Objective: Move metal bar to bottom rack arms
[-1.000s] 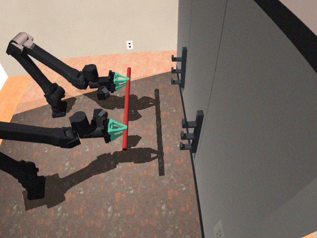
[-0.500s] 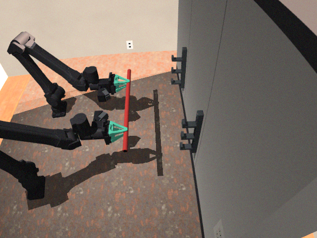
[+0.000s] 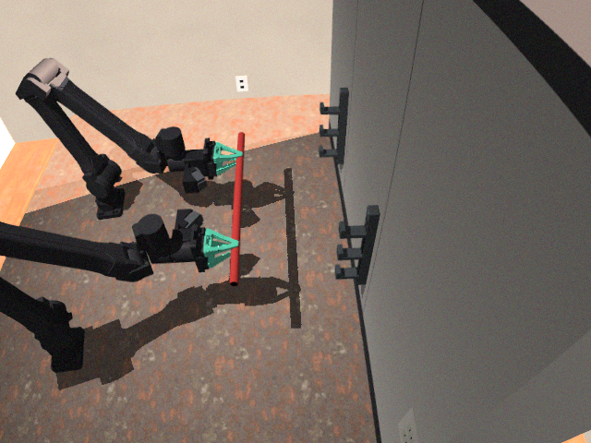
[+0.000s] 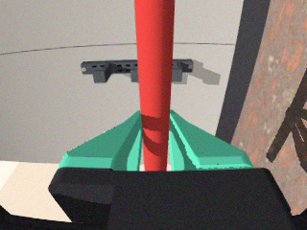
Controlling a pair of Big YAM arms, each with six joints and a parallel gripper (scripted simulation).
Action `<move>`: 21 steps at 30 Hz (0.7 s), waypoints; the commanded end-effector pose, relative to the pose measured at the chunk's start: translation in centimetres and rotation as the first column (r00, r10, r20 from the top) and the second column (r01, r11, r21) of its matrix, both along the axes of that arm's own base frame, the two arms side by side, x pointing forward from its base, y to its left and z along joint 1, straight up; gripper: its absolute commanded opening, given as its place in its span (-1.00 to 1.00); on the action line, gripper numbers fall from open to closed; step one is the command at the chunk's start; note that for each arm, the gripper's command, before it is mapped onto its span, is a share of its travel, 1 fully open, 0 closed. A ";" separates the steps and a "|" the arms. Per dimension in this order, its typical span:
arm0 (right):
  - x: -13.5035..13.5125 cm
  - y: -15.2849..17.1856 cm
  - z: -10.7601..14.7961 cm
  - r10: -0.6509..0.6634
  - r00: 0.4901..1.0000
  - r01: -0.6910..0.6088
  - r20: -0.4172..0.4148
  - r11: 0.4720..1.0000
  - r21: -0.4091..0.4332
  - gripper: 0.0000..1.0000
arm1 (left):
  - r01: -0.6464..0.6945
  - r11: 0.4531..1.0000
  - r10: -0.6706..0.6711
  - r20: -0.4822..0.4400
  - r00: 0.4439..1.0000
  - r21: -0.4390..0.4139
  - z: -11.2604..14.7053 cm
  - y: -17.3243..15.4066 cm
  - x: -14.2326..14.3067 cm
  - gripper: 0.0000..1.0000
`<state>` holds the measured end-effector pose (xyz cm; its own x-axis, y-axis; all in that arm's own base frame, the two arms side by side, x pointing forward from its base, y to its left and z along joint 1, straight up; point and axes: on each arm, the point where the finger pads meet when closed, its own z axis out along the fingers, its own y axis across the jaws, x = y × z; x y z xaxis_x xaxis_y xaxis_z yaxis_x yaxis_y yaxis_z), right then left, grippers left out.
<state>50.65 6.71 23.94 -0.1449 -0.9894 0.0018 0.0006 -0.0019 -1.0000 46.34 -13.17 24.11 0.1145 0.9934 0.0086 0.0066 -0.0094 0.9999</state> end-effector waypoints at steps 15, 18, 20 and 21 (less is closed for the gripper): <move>1.1 -0.9 0.6 -0.017 0.999 0.017 0.046 1.000 0.005 -1.00 | -0.017 1.000 0.017 0.045 0.999 -0.016 0.6 0.1 1.4 -1.00; 1.6 -1.0 0.6 -0.017 0.999 0.017 0.046 1.000 0.005 -1.00 | -0.017 1.000 0.017 0.045 0.999 -0.016 0.6 0.1 1.9 -1.00; 2.0 -1.0 0.6 -0.017 0.999 0.017 0.046 1.000 0.005 -1.00 | -0.017 1.000 0.017 0.045 0.999 -0.016 0.5 0.1 2.2 -1.00; 2.1 -1.0 0.6 -0.017 0.999 0.017 0.046 1.000 0.005 -1.00 | -0.017 1.000 0.017 0.045 0.999 -0.016 0.5 0.0 2.4 -1.00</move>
<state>51.18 6.38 21.22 -0.1402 -0.9901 0.0112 -0.0382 -0.0059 -0.9993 46.76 -13.45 21.36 0.1222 0.9924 0.0174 0.0439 -0.0229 0.9988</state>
